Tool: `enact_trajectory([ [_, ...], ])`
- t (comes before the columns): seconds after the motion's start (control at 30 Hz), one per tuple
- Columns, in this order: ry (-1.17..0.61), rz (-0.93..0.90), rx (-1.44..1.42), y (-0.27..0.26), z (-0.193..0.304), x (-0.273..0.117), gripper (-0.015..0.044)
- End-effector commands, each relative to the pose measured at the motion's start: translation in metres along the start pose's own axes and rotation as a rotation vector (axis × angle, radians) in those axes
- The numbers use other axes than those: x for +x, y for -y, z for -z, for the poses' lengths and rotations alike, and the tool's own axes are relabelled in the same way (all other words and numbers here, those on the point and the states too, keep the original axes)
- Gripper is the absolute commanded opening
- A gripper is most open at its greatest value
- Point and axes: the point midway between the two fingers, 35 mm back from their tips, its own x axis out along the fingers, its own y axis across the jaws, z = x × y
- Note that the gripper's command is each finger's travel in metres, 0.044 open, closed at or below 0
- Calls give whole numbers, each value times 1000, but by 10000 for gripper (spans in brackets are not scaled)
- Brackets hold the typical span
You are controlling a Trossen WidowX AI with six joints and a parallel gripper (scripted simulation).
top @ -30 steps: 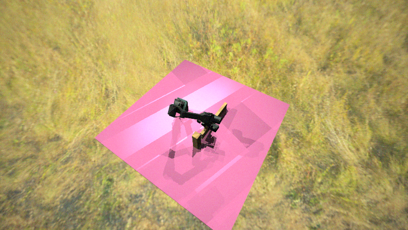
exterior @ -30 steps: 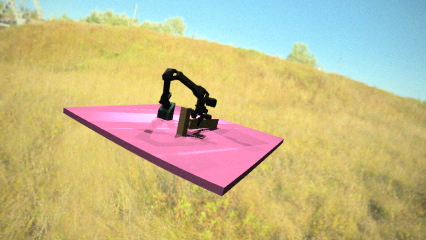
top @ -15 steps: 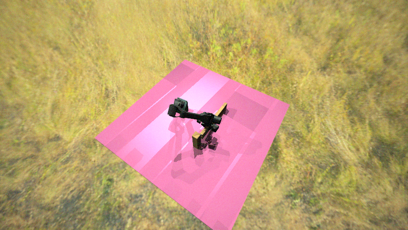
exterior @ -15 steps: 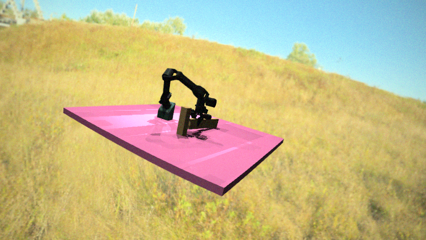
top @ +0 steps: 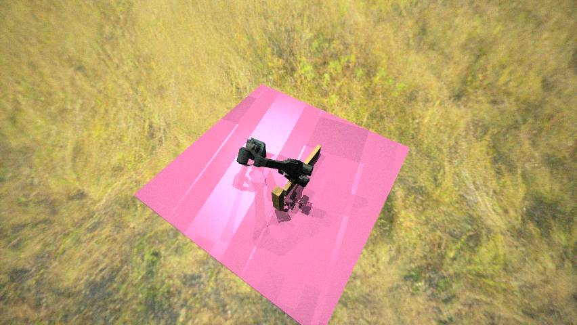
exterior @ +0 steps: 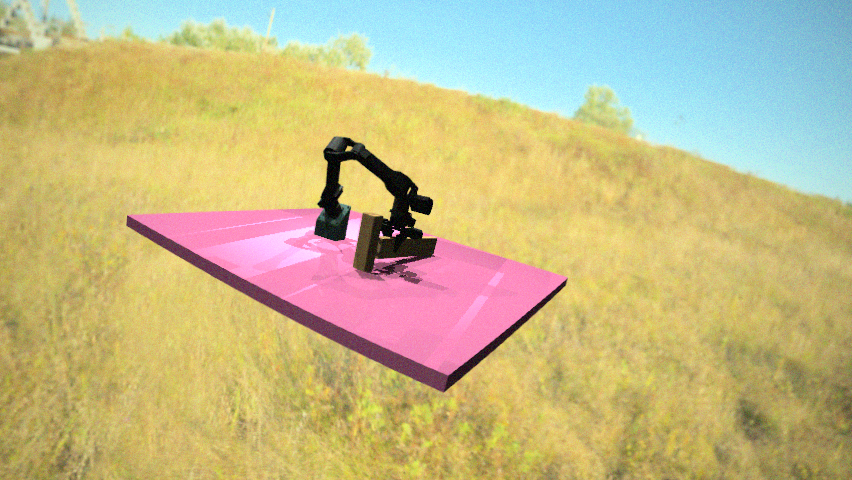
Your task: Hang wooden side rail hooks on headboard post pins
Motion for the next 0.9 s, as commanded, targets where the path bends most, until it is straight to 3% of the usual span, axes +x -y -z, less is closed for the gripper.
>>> enact_trajectory([
  [0.0, -1, 11, -6, 1, 0, -3, 0],
  [0.87, -1, 11, -6, 1, 3, -3, 0],
])
